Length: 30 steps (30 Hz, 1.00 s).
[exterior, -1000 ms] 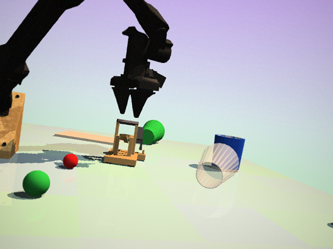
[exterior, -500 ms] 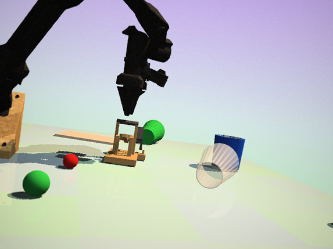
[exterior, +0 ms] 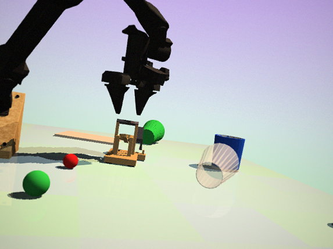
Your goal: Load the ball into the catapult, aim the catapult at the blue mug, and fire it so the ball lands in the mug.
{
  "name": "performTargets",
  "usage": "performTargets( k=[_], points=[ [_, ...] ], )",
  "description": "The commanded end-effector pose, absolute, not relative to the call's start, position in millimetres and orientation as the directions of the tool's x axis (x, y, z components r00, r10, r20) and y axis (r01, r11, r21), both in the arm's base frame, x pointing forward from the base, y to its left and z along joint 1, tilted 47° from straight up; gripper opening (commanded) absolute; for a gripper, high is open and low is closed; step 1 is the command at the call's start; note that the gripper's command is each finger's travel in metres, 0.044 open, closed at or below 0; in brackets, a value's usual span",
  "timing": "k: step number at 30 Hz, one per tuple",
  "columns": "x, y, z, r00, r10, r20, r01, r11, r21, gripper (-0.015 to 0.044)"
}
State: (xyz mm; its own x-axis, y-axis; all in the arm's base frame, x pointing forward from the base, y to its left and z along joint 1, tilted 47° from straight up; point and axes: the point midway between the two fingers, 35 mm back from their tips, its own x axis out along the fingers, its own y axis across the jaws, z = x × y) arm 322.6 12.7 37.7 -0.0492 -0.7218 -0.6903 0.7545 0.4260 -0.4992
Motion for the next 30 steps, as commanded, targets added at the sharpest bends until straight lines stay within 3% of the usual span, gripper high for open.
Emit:
performTargets(
  k=[1,13,25,30],
  points=[
    [321.7,13.1,38.0,-0.053,-0.72,-0.692,0.849,0.332,-0.411,0.044],
    [321.1,13.7,39.2,-0.054,-0.72,-0.691,0.989,0.057,-0.137,0.044],
    [320.5,14.3,40.4,-0.056,-0.721,-0.691,0.962,-0.223,0.155,0.044],
    [320.5,14.3,40.5,-0.056,-0.721,-0.691,0.956,-0.238,0.171,0.044]
  ],
)
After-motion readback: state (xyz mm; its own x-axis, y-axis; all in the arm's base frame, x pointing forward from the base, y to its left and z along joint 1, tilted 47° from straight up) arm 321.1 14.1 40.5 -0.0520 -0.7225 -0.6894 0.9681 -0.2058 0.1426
